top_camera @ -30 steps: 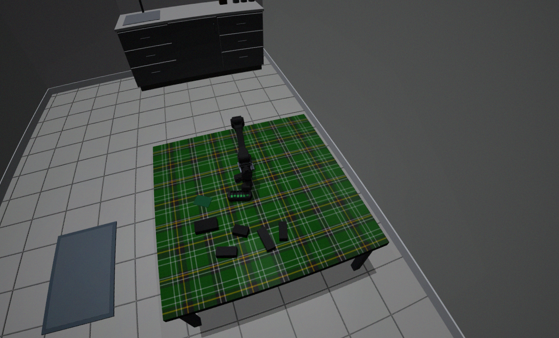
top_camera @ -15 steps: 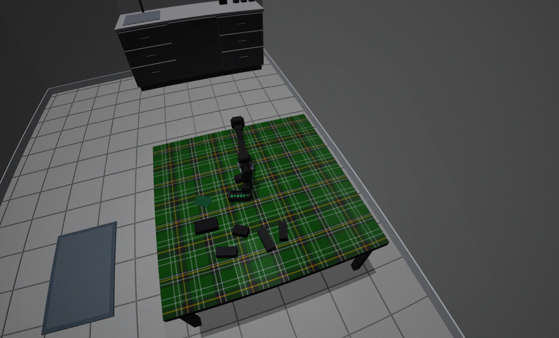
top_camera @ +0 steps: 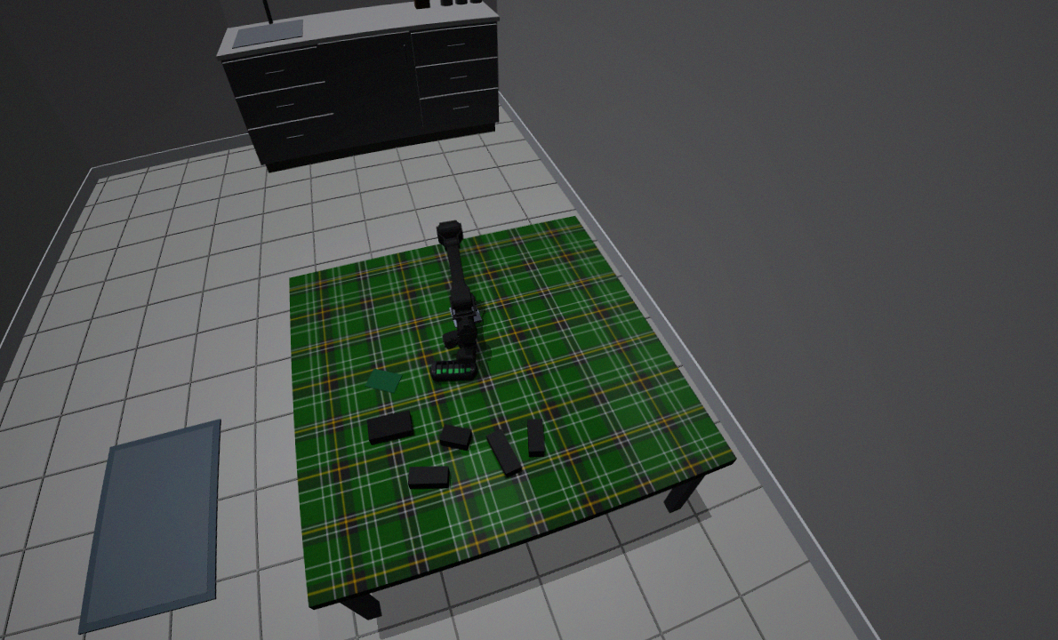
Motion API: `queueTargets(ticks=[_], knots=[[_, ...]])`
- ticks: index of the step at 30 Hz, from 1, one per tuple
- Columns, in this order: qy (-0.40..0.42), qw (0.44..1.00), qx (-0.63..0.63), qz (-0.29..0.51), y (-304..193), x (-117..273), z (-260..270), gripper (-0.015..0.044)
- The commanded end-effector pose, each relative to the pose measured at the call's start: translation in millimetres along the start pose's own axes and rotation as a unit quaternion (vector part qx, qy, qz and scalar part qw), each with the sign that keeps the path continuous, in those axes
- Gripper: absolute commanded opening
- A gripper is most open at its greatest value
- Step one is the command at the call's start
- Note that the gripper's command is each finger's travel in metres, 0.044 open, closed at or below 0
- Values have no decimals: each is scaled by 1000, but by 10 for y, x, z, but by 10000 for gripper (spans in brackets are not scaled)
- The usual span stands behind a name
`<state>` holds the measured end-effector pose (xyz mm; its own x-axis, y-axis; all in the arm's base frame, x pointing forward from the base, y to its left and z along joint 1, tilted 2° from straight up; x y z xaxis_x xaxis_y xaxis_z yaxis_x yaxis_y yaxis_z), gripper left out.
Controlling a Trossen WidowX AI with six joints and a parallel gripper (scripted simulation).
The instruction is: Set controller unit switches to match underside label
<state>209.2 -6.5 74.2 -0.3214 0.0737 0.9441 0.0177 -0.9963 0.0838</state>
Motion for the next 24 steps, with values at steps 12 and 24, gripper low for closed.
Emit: queueTargets(ticks=[12,24], knots=[[-1,1000,3,0,15,-30,106,0],[0,1000,3,0,39,-65,253,0]])
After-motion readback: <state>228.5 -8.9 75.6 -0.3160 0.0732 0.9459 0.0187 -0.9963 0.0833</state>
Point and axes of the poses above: the point midway between the two fingers, 35 mm back from their tips, its own x axis back along the fingers, its own z axis across the jaws, y = z × x, the point moved 4 cm from there along x, back along the fingers, and after that the axes turned 10 degrees about x, right-handed, at the moved point
